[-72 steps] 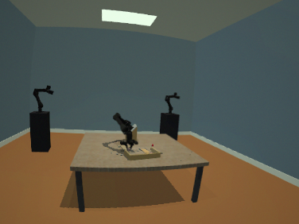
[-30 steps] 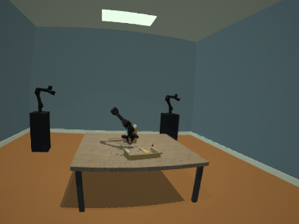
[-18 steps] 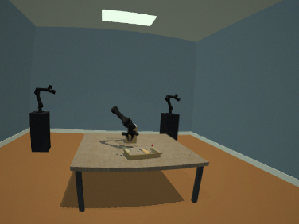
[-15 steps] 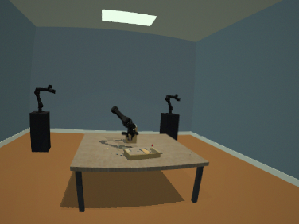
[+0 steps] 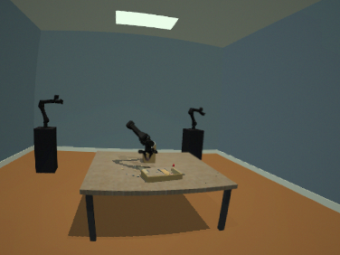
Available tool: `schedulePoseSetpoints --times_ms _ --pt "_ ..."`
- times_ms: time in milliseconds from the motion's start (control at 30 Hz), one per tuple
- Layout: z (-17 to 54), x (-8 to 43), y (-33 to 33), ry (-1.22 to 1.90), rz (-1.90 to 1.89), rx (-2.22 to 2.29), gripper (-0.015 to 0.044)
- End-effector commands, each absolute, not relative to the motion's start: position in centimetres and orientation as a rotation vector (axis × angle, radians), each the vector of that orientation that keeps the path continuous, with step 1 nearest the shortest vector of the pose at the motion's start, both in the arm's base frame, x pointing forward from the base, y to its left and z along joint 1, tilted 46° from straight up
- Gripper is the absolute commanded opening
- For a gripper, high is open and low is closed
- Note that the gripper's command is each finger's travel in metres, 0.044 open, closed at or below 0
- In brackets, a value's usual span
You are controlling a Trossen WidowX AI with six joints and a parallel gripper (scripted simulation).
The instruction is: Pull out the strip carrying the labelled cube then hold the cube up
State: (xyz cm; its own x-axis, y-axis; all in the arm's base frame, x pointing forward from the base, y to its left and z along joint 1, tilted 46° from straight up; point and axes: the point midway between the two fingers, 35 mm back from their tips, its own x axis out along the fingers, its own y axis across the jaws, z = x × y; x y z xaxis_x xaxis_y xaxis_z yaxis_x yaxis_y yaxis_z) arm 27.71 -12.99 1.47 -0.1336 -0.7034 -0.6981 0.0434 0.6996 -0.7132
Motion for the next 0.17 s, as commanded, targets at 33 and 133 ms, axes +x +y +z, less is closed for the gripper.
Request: schedulePoseSetpoints --times_ms 33,133 --pt "1.49 27.74 -12.94 1.586 -0.702 -0.546 0.0000" --pt "1.49 27.74 -12.94 1.586 -0.702 -0.546 0.0000"
